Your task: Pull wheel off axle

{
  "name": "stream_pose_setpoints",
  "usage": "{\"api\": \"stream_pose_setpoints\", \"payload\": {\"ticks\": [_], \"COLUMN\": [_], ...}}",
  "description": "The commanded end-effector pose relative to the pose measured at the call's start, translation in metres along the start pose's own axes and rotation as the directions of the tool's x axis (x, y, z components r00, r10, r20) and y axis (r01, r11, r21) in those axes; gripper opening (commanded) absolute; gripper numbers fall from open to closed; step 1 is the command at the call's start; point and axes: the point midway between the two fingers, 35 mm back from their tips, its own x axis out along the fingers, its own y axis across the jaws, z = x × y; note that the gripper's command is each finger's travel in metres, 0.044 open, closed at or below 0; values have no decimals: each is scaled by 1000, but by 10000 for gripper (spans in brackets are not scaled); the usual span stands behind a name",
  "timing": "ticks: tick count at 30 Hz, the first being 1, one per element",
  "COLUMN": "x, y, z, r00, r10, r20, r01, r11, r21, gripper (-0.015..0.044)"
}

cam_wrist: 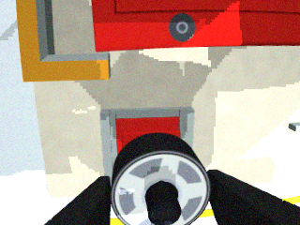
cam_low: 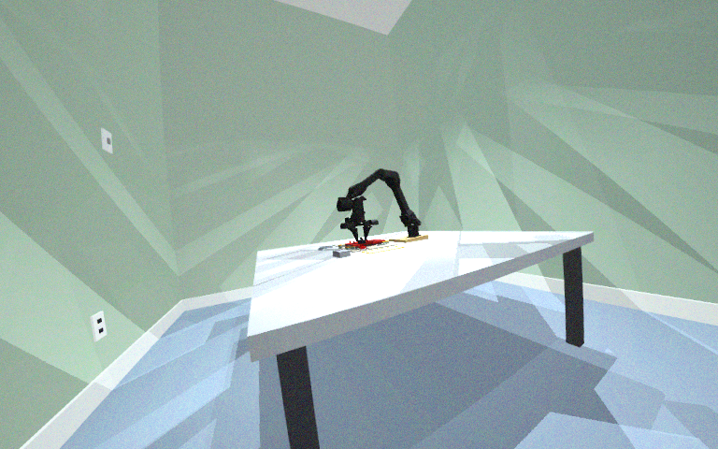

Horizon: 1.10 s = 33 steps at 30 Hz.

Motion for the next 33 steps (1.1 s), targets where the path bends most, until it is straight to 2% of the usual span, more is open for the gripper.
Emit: {"api": "stream_pose_setpoints", "payload": {"ticks": [1,33], "x": [-4,-14], "y": [0,0], "z": [0,0], "r00": [1000,1000], "r10": [2,4], "r20": [-1,-3], "r01": [-2,-4], "r11": [1000,1000], "r21": [-1,-3], "gripper": [0,0]}}
